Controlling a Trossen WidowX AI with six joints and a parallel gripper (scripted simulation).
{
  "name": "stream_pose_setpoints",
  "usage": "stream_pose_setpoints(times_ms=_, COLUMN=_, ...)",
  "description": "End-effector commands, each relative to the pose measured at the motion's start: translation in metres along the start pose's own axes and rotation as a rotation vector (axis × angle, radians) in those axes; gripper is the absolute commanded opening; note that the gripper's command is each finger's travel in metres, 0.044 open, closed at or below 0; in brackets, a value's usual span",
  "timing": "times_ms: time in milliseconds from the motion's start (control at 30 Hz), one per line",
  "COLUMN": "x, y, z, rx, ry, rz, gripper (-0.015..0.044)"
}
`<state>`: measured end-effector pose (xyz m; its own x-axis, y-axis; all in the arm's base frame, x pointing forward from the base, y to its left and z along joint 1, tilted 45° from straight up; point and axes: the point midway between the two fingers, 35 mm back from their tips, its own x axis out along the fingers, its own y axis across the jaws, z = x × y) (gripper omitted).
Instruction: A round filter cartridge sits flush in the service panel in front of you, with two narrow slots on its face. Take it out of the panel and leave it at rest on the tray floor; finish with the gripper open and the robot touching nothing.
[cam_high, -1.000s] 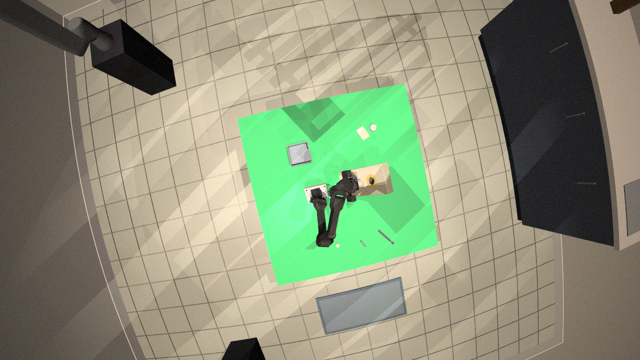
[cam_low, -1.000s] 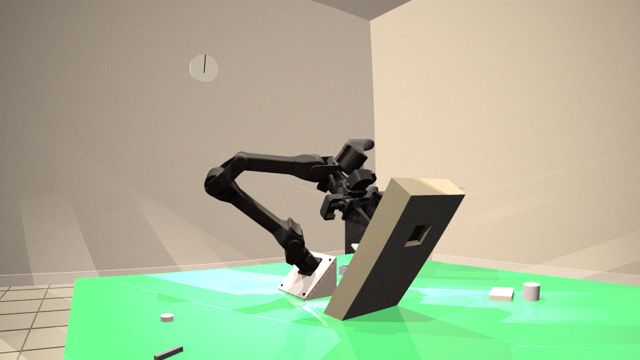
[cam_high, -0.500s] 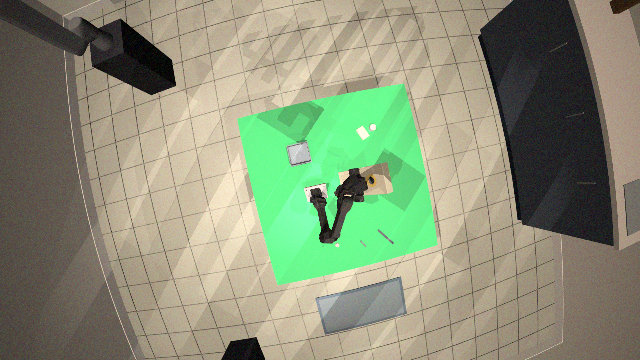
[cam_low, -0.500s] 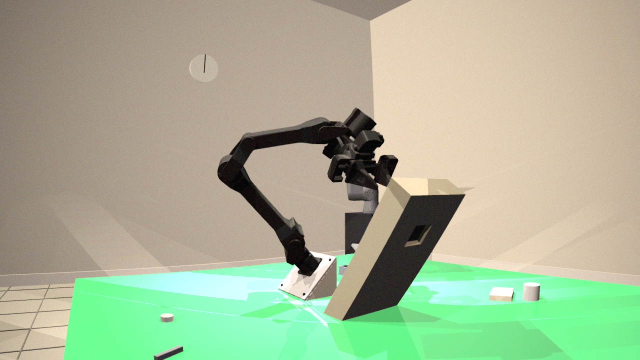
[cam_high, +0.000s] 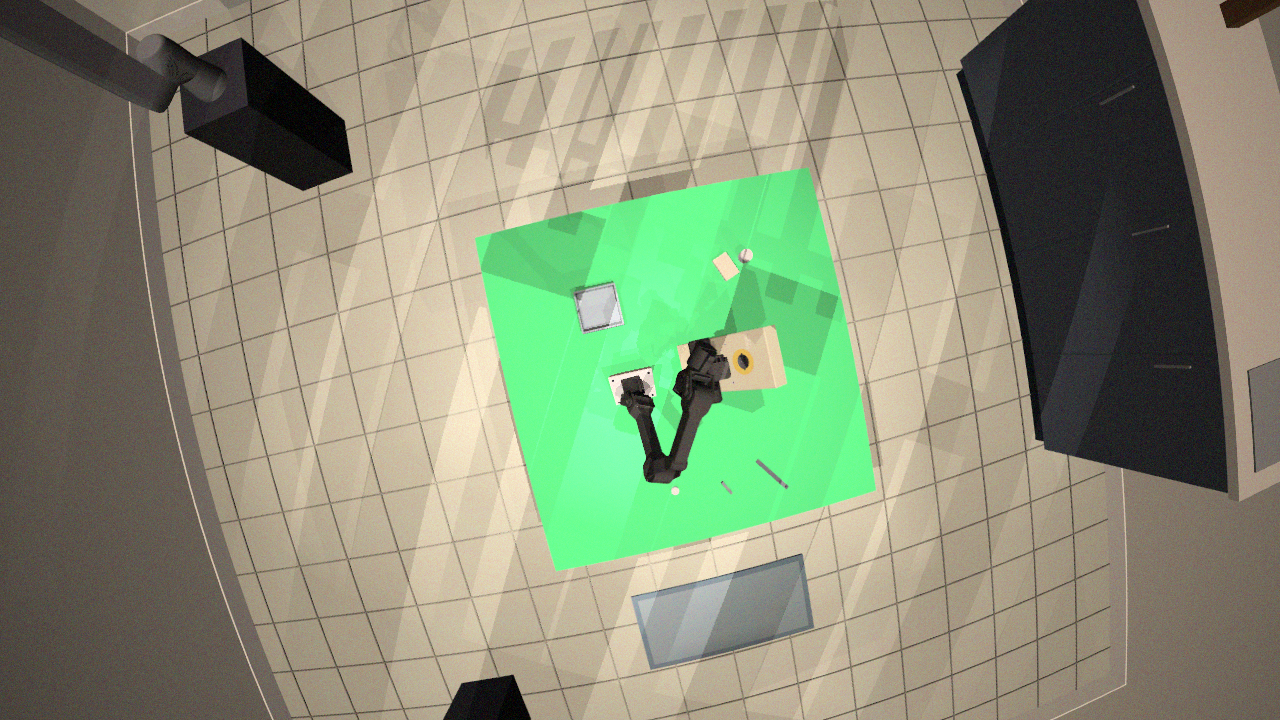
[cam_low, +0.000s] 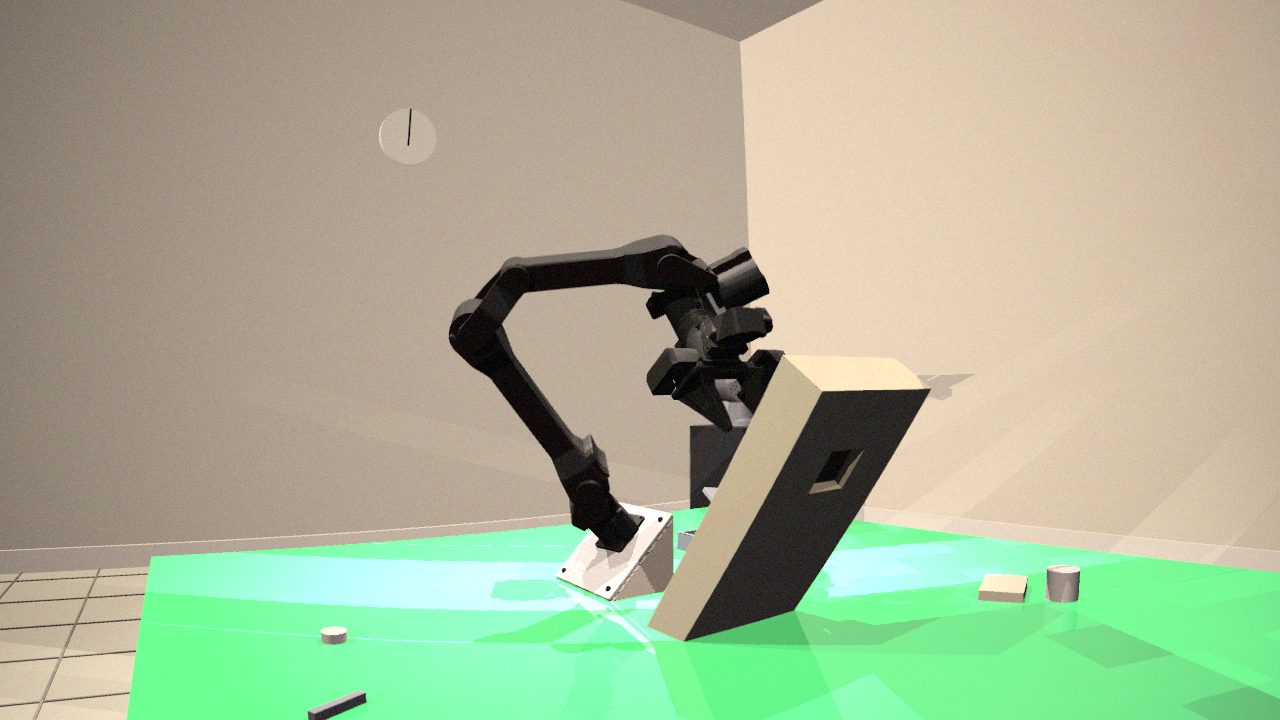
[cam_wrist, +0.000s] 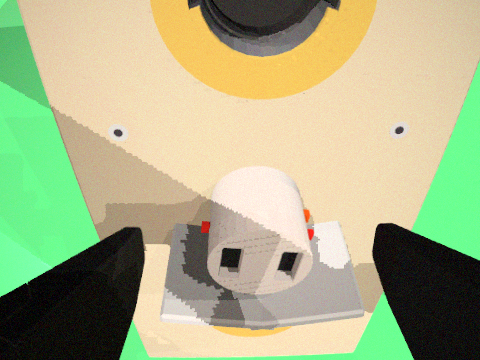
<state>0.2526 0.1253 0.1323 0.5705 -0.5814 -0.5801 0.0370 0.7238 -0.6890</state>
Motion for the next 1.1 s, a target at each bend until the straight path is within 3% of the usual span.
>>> stream_pose_setpoints(times_ms=0, x=0.014, y=-0.003, z=-0.028, rx=-0.008, ry=0.115, rz=-0.012, gripper=0.0305)
stream_pose_setpoints(times_ms=1067, x=0.058, y=-0.004, z=-0.032, rx=-0.007, ry=0.114, rz=-0.012, gripper=0.0305)
